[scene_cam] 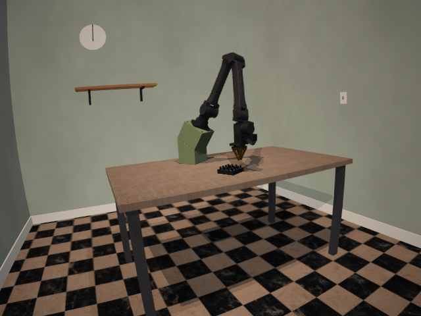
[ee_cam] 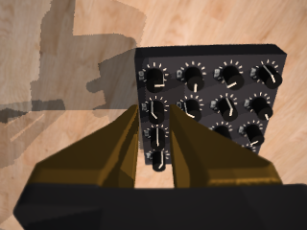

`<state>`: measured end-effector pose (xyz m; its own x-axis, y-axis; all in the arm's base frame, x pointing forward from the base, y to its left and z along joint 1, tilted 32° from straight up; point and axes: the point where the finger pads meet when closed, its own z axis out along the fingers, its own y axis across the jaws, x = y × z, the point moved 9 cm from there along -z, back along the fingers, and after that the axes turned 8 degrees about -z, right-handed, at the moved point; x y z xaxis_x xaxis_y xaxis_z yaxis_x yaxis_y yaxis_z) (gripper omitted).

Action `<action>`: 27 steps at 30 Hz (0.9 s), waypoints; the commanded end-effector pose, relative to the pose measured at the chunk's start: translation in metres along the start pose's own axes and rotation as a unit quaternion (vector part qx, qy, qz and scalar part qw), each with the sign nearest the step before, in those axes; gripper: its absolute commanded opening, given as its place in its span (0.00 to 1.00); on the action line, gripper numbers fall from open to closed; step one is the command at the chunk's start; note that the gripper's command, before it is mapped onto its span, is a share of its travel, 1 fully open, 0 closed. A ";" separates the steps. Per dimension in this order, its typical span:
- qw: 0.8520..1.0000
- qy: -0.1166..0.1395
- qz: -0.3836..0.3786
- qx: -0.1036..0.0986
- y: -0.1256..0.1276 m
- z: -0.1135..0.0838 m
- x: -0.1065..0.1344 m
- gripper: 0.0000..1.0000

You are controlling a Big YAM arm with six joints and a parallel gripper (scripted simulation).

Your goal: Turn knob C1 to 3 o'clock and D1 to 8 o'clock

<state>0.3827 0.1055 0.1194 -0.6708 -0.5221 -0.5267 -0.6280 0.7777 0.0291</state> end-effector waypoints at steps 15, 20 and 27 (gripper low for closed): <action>1.000 -0.014 -0.004 0.005 -0.001 0.018 -0.014 0.18; 1.000 -0.015 -0.005 0.005 -0.002 0.021 -0.015 0.18; 1.000 -0.012 -0.002 0.005 -0.003 0.024 -0.011 0.18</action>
<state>0.3923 0.1132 0.1018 -0.6692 -0.5221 -0.5288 -0.6284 0.7774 0.0277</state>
